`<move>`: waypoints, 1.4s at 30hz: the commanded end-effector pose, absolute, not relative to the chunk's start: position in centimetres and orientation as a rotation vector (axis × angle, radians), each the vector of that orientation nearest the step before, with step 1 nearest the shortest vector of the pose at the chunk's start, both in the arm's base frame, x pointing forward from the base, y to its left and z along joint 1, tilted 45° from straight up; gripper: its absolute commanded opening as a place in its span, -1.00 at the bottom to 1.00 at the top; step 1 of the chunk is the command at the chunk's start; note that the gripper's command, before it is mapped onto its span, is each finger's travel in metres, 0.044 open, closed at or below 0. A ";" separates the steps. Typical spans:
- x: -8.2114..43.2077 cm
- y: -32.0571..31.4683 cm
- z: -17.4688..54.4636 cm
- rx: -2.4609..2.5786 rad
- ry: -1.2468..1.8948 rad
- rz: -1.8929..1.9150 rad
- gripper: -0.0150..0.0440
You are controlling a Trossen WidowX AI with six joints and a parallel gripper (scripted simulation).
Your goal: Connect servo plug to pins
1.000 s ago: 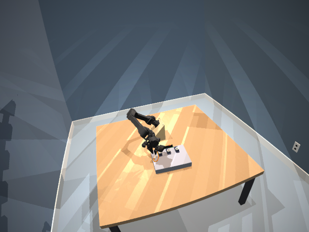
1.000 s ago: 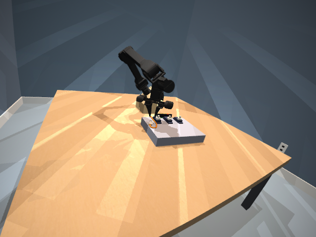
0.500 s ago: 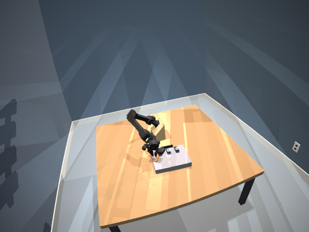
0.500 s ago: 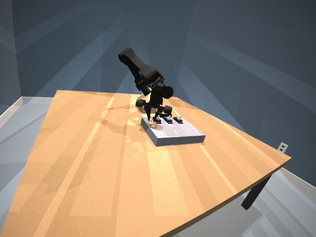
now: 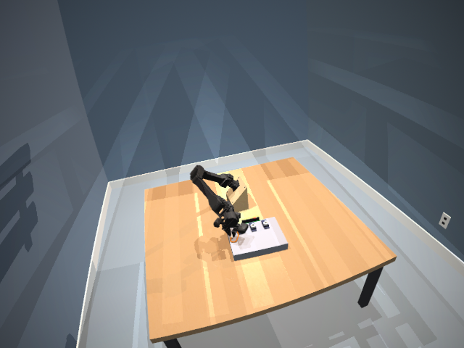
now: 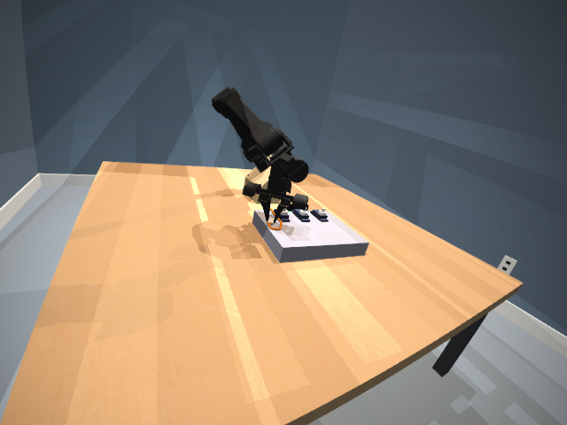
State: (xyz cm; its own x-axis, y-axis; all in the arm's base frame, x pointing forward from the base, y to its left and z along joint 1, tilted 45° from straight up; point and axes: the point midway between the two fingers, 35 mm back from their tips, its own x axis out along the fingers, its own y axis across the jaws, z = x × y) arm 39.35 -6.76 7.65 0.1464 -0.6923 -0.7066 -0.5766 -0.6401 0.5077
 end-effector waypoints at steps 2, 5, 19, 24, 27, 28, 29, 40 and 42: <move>39.3 -6.9 7.5 2.280 -1.273 -1.516 -0.44; 39.3 -6.8 7.6 2.281 -1.273 -1.516 -0.49; 38.4 -2.8 11.5 2.284 -1.276 -1.518 -0.49; 38.0 -2.1 10.9 2.340 -1.366 -1.496 -0.49; 37.6 -1.5 10.4 2.390 -1.450 -1.472 -0.49; 37.5 -1.3 10.2 2.406 -1.479 -1.463 -0.49; 37.3 -1.1 10.0 2.422 -1.508 -1.454 -0.49; 35.7 1.0 8.1 2.579 -1.842 -1.329 -0.49; 35.3 1.3 7.8 2.603 -1.905 -1.301 -0.49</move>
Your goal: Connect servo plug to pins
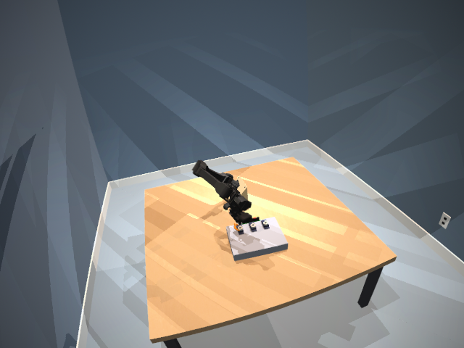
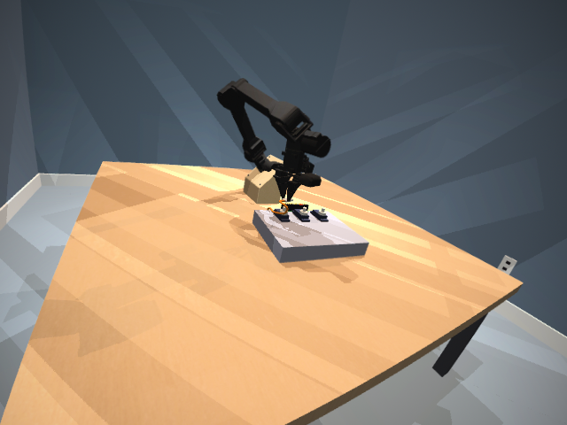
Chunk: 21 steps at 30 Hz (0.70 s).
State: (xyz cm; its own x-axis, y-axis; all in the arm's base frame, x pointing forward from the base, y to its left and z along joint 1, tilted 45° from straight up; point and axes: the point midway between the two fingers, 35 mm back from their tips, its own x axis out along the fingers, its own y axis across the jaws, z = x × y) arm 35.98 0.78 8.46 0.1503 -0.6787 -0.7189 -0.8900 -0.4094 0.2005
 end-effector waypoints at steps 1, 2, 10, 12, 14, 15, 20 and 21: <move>35.2 1.5 7.6 -2.080 1.541 1.023 -0.49; 35.0 1.6 7.4 -2.062 1.546 0.997 -0.49; 33.6 2.9 6.1 -1.907 1.576 0.795 -0.49; 33.2 3.1 5.8 -1.867 1.581 0.746 -0.49; 32.8 3.4 5.5 -1.827 1.585 0.697 -0.49; 32.6 3.6 5.3 -1.807 1.587 0.672 -0.49; 31.6 4.2 4.6 -1.706 1.594 0.552 -0.49; 31.4 4.3 4.5 -1.686 1.594 0.528 -0.49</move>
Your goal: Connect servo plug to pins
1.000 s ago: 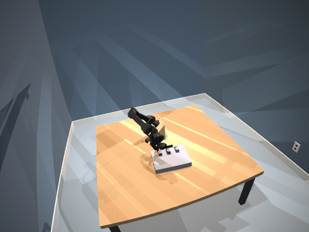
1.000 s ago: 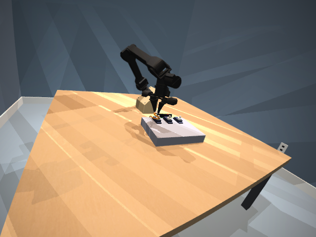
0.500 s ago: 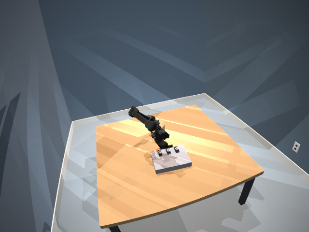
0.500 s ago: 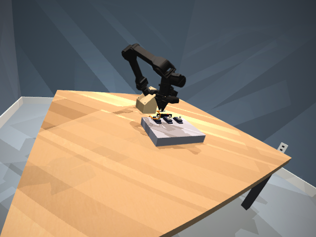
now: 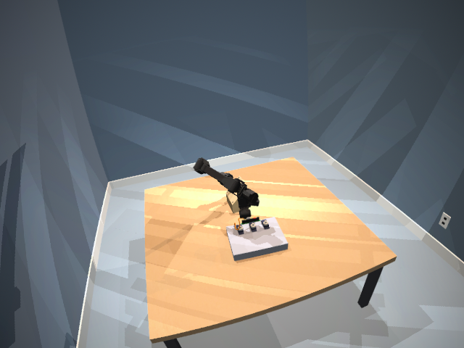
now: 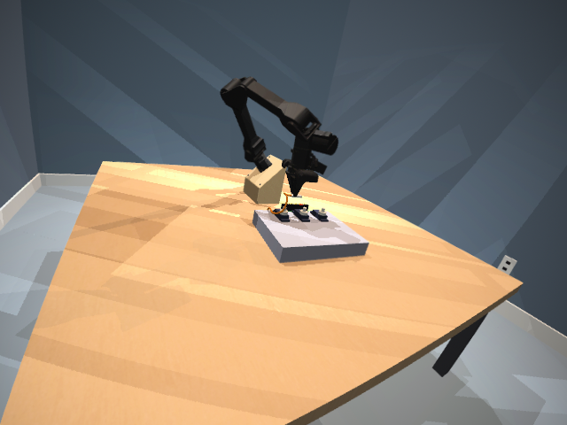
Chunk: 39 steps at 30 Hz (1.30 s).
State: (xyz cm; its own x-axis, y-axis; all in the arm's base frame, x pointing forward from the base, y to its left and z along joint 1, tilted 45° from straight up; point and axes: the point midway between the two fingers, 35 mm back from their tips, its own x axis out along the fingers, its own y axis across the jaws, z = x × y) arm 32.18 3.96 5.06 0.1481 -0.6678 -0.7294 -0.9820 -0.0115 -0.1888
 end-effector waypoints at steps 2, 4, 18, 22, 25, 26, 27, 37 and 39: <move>31.0 4.5 4.2 -1.645 1.595 0.481 -0.49; 30.6 4.7 3.9 -1.604 1.595 0.434 -0.49; 27.6 5.9 2.0 -1.311 1.570 0.115 -0.49; 26.7 6.2 1.5 -1.226 1.556 0.027 -0.49; 26.0 6.3 1.2 -1.163 1.543 -0.039 -0.49; 25.8 6.4 1.1 -1.141 1.538 -0.060 -0.49; 25.6 6.4 1.0 -1.120 1.533 -0.082 -0.49; 23.3 6.6 -0.1 -0.907 1.471 -0.292 -0.49; 22.8 6.7 -0.3 -0.864 1.456 -0.333 -0.49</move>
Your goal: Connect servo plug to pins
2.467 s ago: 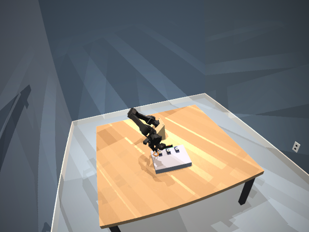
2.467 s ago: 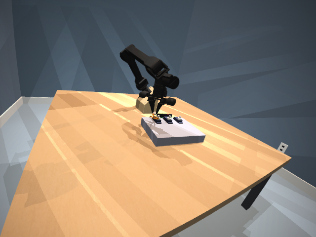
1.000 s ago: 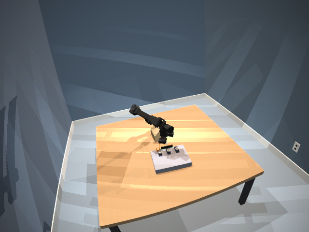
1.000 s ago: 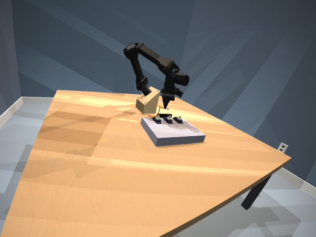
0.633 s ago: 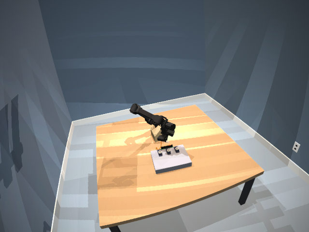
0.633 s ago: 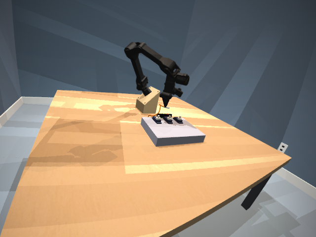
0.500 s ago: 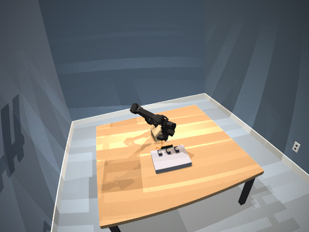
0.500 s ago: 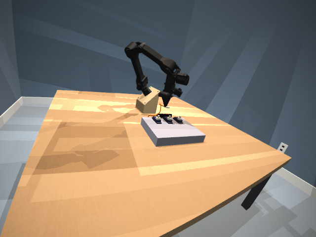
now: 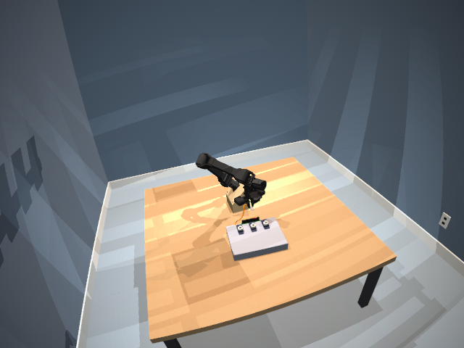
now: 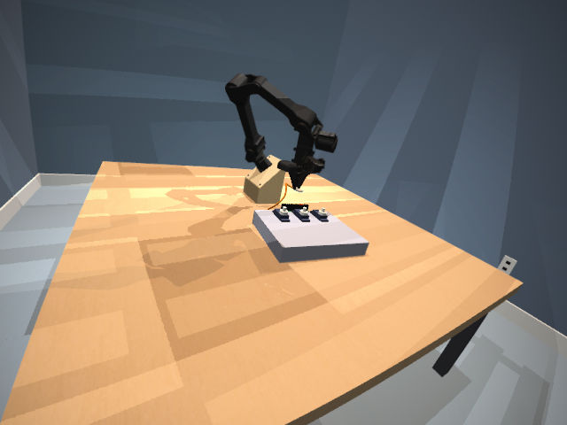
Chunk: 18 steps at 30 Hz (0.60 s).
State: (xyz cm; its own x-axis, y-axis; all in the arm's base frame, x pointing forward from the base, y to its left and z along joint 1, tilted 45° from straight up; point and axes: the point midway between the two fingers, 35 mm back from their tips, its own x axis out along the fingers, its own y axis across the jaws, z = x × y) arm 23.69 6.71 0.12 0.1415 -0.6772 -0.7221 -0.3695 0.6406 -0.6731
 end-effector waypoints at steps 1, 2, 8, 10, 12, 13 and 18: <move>22.6 6.7 -0.4 -0.843 1.448 -0.354 -0.49; 22.4 6.7 -0.5 -0.821 1.440 -0.374 -0.49; 21.0 6.6 -1.0 -0.693 1.387 -0.493 -0.49; 20.6 6.6 -1.2 -0.653 1.369 -0.528 -0.49; 20.5 6.5 -1.3 -0.643 1.364 -0.538 -0.49; 20.5 6.4 -1.4 -0.642 1.364 -0.538 -0.49; 20.9 4.9 -2.9 -0.641 1.363 -0.539 -0.49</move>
